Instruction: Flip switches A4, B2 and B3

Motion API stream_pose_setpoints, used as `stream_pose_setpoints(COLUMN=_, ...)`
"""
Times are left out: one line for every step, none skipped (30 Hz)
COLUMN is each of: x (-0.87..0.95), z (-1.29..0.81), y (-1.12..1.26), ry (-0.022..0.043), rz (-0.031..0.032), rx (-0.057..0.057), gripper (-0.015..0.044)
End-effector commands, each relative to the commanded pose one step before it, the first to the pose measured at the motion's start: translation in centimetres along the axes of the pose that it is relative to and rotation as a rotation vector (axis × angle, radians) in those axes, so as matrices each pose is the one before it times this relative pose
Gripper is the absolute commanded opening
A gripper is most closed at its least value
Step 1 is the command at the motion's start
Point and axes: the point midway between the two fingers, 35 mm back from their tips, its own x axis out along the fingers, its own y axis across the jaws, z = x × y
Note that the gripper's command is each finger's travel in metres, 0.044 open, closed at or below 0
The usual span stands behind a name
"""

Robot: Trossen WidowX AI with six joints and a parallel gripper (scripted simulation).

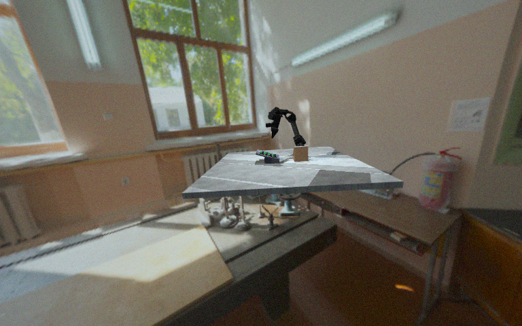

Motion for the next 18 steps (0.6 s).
stream_pose_setpoints(x=0.183, z=0.112, y=-0.038, ry=0.00099, rz=0.0017, rx=0.0002, gripper=0.0374)
stream_pose_setpoints(x=0.551, z=0.333, y=-0.126, ry=0.0027, rz=0.00481, rx=0.0006, gripper=0.0347)
stream_pose_setpoints(x=0.922, z=0.549, y=-0.255, ry=0.00369, rz=0.00703, rx=0.0013, gripper=0.0321)
stream_pose_setpoints(x=1.162, z=0.674, y=-0.4, ry=0.00334, rz=0.00698, rx=0.0021, gripper=0.0295)
stream_pose_setpoints(x=1.172, z=0.654, y=-0.492, ry=0.00211, rz=0.00484, rx=0.0025, gripper=0.0269)
stream_pose_setpoints(x=1.177, z=0.625, y=-0.581, ry=0.00108, rz=0.00258, rx=0.0029, gripper=0.0242)
stream_pose_setpoints(x=1.182, z=0.588, y=-0.668, ry=0.00028, rz=0.00023, rx=0.0031, gripper=0.0216)
stream_pose_setpoints(x=1.183, z=0.543, y=-0.75, ry=-0.00029, rz=-0.00217, rx=0.0032, gripper=0.019)
stream_pose_setpoints(x=0.947, z=0.398, y=-0.655, ry=-0.00048, rz=-0.00347, rx=0.0026, gripper=0.0164)
stream_pose_setpoints(x=0.57, z=0.222, y=-0.416, ry=-0.00034, rz=-0.00283, rx=0.0016, gripper=0.0137)
stream_pose_setpoints(x=0.19, z=0.071, y=-0.142, ry=-0.00011, rz=-0.00107, rx=0.0005, gripper=0.0111)
stream_pose_setpoints(x=0.0, z=0.0, y=0.0, ry=0.0, rz=0.0, rx=0.0, gripper=0.0085)
stream_pose_setpoints(x=0.0, z=0.0, y=0.0, ry=0.0, rz=0.0, rx=0.0, gripper=0.0059)
stream_pose_setpoints(x=0.199, z=0.005, y=0.01, ry=-0.00143, rz=0.00029, rx=0.0, gripper=0.0032)
stream_pose_setpoints(x=0.593, z=0.008, y=0.022, ry=-0.00436, rz=0.00062, rx=0.0001, gripper=0.0006)
stream_pose_setpoints(x=0.977, z=-0.013, y=0.005, ry=-0.00747, rz=0.00016, rx=0.0001, gripper=0.0)
stream_pose_setpoints(x=0.959, z=-0.05, y=-0.033, ry=-0.00768, rz=-0.00094, rx=0.0001, gripper=0.0)
stream_pose_setpoints(x=0.566, z=-0.049, y=-0.037, ry=-0.00469, rz=-0.0011, rx=0.0, gripper=0.0)
